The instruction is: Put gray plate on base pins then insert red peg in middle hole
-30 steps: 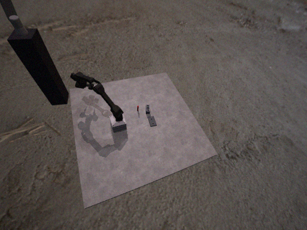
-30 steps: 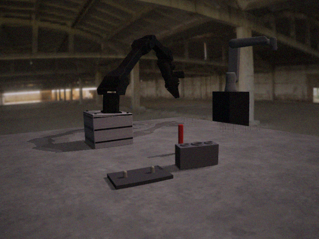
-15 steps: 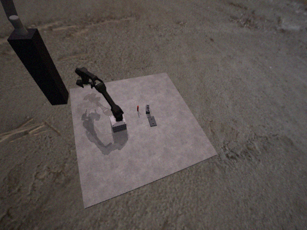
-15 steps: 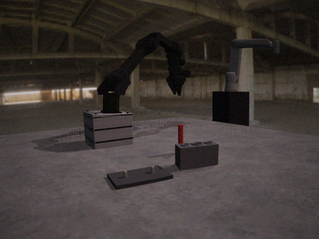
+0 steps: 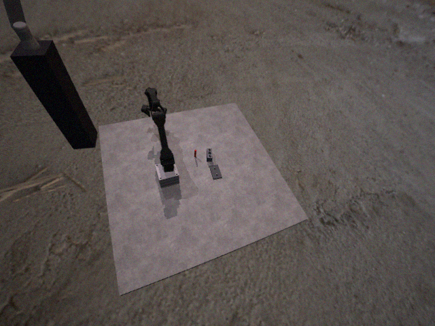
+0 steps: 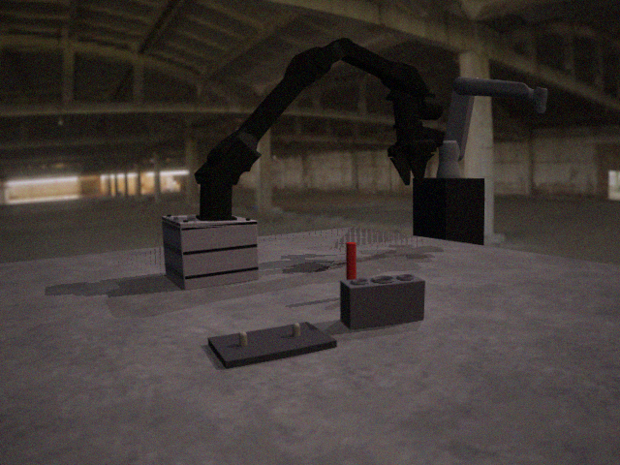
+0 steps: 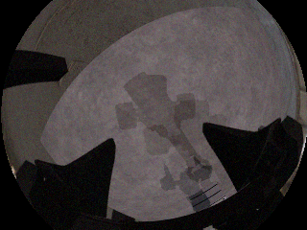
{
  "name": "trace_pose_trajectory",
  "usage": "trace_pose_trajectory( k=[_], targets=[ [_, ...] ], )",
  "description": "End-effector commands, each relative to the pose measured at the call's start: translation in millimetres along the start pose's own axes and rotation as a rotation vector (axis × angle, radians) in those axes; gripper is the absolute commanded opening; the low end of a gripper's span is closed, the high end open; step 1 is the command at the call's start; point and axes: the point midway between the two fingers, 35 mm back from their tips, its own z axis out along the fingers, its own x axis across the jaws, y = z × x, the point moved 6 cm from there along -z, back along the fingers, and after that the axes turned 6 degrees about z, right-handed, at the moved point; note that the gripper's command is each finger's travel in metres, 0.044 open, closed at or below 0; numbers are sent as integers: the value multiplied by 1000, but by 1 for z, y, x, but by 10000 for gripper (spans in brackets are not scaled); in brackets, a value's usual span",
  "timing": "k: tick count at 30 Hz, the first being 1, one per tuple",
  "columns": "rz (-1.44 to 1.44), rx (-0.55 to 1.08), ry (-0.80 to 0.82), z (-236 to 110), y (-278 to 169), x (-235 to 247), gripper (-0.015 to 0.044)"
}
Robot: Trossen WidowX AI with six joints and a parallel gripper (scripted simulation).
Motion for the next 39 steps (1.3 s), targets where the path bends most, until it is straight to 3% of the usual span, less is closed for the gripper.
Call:
trace_pose_trajectory(
  k=[1, 12, 24, 28, 34, 39],
  targets=[
    [1, 7, -10, -1, 20, -61, 440],
    [-37, 42, -49, -1, 24, -265, 440],
    [-111, 83, -47, -12, -88, -453, 440],
    [-130, 88, -41, -16, -133, -487, 440],
    [-131, 89, -41, -14, -138, -491, 440],
    [-131, 88, -41, 46, -143, -494, 440]
  ],
)
